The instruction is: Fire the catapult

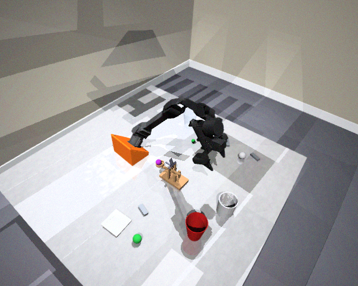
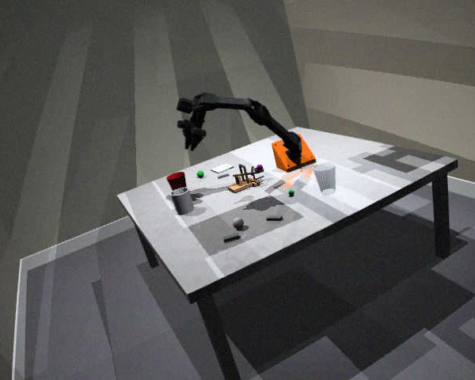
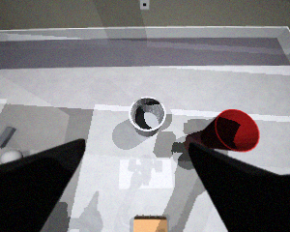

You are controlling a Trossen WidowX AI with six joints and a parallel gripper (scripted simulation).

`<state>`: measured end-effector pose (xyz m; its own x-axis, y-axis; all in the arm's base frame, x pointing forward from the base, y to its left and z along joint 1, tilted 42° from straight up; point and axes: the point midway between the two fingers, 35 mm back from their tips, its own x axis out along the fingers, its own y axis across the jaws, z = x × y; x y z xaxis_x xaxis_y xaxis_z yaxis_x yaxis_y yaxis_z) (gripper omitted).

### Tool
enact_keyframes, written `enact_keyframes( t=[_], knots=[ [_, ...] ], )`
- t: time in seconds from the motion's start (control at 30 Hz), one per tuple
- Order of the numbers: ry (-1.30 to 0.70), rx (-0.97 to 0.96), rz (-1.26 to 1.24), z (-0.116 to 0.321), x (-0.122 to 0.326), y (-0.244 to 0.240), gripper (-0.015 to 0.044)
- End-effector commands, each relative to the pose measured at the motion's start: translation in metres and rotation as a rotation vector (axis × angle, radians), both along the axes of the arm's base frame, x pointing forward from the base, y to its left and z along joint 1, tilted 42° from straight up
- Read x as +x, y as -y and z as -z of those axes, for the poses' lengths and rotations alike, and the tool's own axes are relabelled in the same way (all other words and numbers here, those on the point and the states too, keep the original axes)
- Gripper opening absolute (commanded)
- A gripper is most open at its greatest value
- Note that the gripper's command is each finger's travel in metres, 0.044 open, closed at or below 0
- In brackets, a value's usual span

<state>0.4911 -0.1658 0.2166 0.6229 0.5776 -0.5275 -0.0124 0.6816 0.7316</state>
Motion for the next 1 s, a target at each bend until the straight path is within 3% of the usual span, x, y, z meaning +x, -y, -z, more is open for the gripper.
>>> enact_keyframes(
  t=[0.0, 0.33, 0.87, 0.97],
  knots=[
    [0.006, 0.007, -0.002, -0.0015, 0.0026, -0.0014, 0.0440],
    [0.006, 0.007, -0.002, -0.0015, 0.0026, -0.0014, 0.0440],
    [0.006, 0.007, -0.002, -0.0015, 0.0026, -0.0014, 0.0020],
    [0.006, 0.007, -0.002, -0.0015, 0.0026, -0.0014, 0.0000]
  ],
)
